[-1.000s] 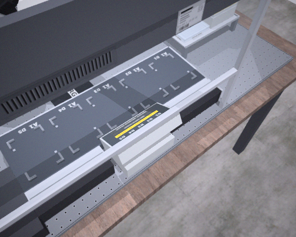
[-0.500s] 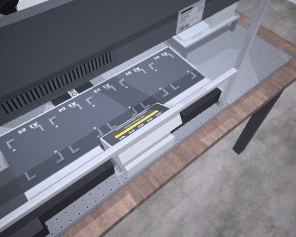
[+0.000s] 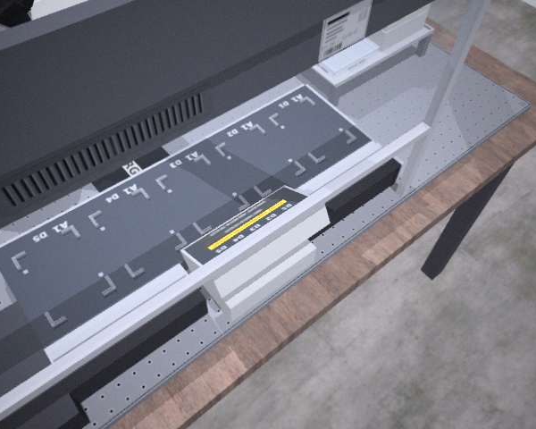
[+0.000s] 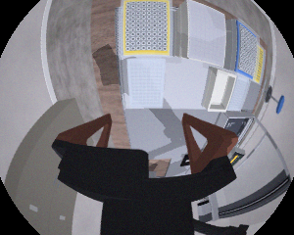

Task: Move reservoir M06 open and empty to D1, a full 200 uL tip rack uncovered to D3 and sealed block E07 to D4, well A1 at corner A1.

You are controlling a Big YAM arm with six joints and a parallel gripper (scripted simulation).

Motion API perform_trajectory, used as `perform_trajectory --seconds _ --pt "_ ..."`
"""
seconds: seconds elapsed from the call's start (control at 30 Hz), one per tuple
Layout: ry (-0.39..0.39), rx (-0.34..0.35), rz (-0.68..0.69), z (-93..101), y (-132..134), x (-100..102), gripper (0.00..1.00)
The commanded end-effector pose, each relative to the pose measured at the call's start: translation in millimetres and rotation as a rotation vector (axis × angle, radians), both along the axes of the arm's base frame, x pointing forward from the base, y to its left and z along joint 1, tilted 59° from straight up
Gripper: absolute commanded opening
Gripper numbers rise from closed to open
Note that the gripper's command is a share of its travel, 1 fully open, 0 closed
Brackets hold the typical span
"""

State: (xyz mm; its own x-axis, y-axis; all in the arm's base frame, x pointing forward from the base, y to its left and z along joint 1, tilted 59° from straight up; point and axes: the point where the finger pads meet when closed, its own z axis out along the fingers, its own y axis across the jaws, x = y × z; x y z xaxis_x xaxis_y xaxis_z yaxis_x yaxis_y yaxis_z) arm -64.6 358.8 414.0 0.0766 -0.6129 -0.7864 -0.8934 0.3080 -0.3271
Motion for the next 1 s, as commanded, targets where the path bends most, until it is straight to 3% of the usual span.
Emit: perform_trajectory --seconds 0.0,0.2,0.23,0.67,0.73,0.77,0.8,0.97 --pt "0.022 0.034 0.007 15.7 -3 -3 1.00" --pt "0.022 0.034 0.007 15.7 -3 -3 1.00" --pt "0.030 0.053 0.000 32.6 -7 8 1.00" --pt "0.030 0.085 0.000 78.4 -13 60 1.00" --pt "0.030 0.085 0.000 78.4 -13 60 1.00" --pt "0.007 0.024 0.001 54.7 -2 60 1.00" --pt "0.020 0.062 0.001 76.8 -6 65 1.00" --pt "0.022 0.093 0.001 102.0 -18 87 1.00"
